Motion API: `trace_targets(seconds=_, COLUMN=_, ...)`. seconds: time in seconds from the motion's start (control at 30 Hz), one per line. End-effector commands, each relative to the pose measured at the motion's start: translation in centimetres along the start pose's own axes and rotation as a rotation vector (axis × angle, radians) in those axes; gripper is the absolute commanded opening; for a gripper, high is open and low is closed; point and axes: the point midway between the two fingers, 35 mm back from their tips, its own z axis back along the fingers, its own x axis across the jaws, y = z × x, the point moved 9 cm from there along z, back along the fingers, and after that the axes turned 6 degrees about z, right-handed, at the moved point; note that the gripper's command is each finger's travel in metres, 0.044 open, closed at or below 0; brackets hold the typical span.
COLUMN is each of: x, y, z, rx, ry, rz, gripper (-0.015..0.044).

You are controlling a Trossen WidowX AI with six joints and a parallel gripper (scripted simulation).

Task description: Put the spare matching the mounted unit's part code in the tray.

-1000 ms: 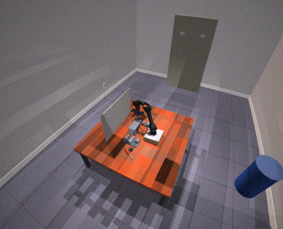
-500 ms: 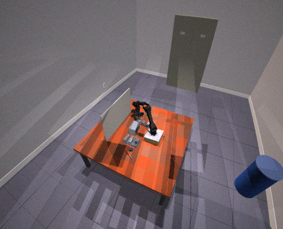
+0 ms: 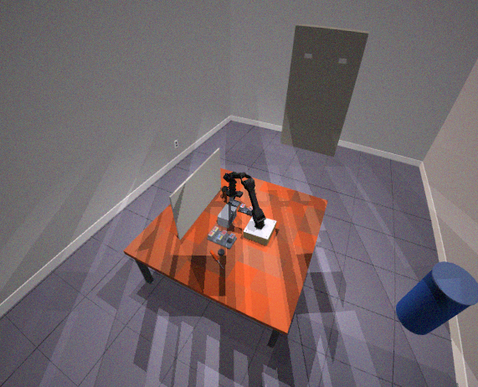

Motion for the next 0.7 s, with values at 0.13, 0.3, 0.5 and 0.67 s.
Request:
trace_targets(seconds=0.13, x=0.2, y=-0.2, z=-1.0, rx=-0.007, ry=-0.004, rz=-0.004, gripper=0.0000)
trace_targets(seconds=0.3, x=0.2, y=-0.2, z=-1.5, rx=-0.007, ry=-0.004, rz=-0.004, gripper=0.0000)
trace_targets(seconds=0.5, x=0.3, y=-0.3, z=-2.0, rx=-0.007, ry=-0.004, rz=-0.004, gripper=0.0000)
trace_targets(seconds=0.67, x=0.4, y=-0.3, z=-2.5, rx=-0.007, ry=-0.004, rz=-0.004, gripper=0.0000)
